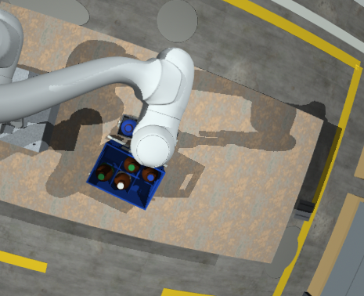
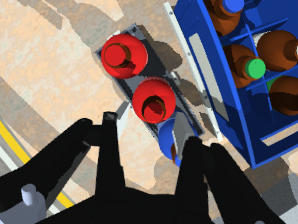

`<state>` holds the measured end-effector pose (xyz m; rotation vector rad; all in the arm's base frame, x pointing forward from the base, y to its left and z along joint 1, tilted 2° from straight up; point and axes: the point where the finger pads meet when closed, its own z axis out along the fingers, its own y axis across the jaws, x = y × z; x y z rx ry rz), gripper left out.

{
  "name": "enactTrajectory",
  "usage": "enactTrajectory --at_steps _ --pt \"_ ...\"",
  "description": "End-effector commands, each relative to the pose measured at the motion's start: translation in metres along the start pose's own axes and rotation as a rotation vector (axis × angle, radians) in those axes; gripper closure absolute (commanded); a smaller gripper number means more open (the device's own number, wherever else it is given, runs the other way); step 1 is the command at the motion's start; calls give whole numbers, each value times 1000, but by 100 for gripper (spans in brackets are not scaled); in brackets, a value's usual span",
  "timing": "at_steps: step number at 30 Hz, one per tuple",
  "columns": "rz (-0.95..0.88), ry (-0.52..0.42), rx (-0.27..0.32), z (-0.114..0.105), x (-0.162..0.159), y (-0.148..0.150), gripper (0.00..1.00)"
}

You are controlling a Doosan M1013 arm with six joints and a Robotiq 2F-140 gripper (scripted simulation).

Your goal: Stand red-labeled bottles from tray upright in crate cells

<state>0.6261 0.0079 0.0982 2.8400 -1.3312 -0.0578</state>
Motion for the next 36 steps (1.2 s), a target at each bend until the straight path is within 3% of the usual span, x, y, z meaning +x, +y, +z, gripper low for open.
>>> enactTrajectory --at_steps 1,36 --pt "0 0 0 0 0 0 62" --pt "0 0 0 8 0 0 62"
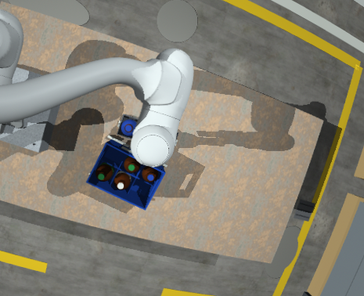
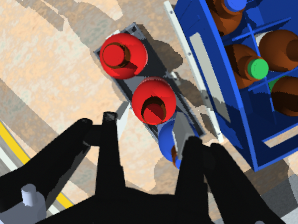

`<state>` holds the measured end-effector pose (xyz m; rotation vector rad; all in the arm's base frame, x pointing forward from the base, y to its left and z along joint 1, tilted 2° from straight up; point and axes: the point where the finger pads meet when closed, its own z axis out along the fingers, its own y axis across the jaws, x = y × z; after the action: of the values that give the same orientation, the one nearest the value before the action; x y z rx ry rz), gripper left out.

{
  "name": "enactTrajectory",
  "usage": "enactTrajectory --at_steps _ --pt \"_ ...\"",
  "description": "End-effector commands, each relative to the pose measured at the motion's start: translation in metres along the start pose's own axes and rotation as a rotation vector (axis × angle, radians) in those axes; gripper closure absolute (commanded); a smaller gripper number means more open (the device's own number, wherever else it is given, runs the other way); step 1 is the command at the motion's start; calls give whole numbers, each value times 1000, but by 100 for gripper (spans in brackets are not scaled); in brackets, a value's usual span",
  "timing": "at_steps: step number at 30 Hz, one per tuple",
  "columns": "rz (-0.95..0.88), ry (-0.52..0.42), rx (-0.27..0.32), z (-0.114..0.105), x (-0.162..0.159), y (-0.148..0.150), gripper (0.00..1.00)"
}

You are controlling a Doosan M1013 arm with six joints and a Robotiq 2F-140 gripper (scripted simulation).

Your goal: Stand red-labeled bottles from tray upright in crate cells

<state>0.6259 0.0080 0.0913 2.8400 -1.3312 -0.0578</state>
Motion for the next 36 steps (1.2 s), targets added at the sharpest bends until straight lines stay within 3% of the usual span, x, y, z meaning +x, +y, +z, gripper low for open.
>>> enactTrajectory --at_steps 1,36 --pt "0 0 0 2 0 0 62" --pt "0 0 0 33 0 0 62"
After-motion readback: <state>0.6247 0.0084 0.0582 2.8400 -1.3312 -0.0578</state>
